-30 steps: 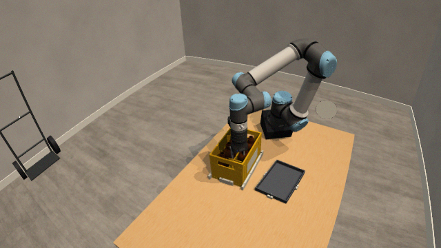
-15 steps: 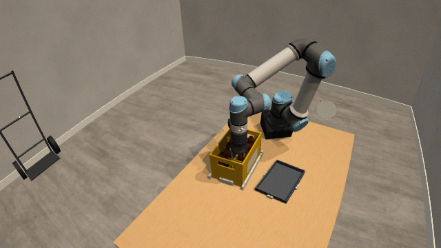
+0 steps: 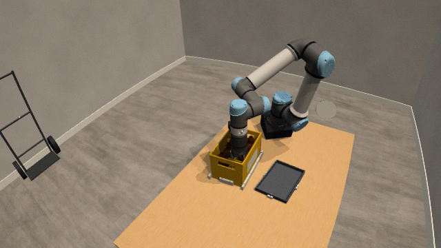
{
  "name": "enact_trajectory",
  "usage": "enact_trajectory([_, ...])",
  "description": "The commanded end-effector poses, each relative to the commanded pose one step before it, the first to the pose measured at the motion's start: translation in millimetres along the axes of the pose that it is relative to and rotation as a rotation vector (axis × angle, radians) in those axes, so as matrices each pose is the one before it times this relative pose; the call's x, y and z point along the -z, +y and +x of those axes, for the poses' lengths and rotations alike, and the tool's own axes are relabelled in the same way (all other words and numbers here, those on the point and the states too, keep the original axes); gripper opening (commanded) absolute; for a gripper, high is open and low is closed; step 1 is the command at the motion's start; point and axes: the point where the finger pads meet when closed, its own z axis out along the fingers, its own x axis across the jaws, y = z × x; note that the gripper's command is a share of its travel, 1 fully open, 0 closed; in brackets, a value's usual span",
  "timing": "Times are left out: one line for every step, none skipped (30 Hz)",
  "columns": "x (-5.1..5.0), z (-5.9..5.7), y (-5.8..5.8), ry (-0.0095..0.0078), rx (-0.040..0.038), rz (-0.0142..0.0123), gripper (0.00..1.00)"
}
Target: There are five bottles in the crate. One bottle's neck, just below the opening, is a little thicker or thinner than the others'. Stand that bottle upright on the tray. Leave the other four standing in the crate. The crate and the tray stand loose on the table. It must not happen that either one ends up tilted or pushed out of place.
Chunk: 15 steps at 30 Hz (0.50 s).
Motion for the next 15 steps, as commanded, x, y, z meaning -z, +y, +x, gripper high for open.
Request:
enact_trajectory([-3.87, -0.42, 0.18, -0.00146, 0.00027, -0.00034, 1.0])
enact_trajectory([-0.58, 0.0, 0.0, 0.0, 0.0, 0.0, 1.0])
enact_trajectory([-0.52, 0.0, 0.0, 0.0, 0.0, 0.0, 1.0])
enact_trajectory([-0.46, 0.0, 0.0, 0.0, 0.0, 0.0, 1.0])
enact_trajectory([-0.4, 0.0, 0.0, 0.0, 0.0, 0.0, 1.0])
enact_trajectory([-0.34, 0.0, 0.0, 0.0, 0.0, 0.0, 1.0])
enact_trajectory([-0.28, 0.0, 0.0, 0.0, 0.0, 0.0, 1.0])
enact_trajectory([0.0, 0.0, 0.0, 0.0, 0.0, 0.0, 1.0])
enact_trajectory([0.0, 0.0, 0.0, 0.0, 0.0, 0.0, 1.0])
enact_trajectory([-0.23, 0.0, 0.0, 0.0, 0.0, 0.0, 1.0])
enact_trajectory([-0.18, 0.0, 0.0, 0.0, 0.0, 0.0, 1.0])
enact_trajectory([-0.13, 0.0, 0.0, 0.0, 0.0, 0.0, 1.0])
enact_trajectory([-0.09, 0.0, 0.0, 0.0, 0.0, 0.0, 1.0])
enact_trajectory([-0.06, 0.0, 0.0, 0.0, 0.0, 0.0, 1.0])
enact_trajectory([-0.03, 0.0, 0.0, 0.0, 0.0, 0.0, 1.0])
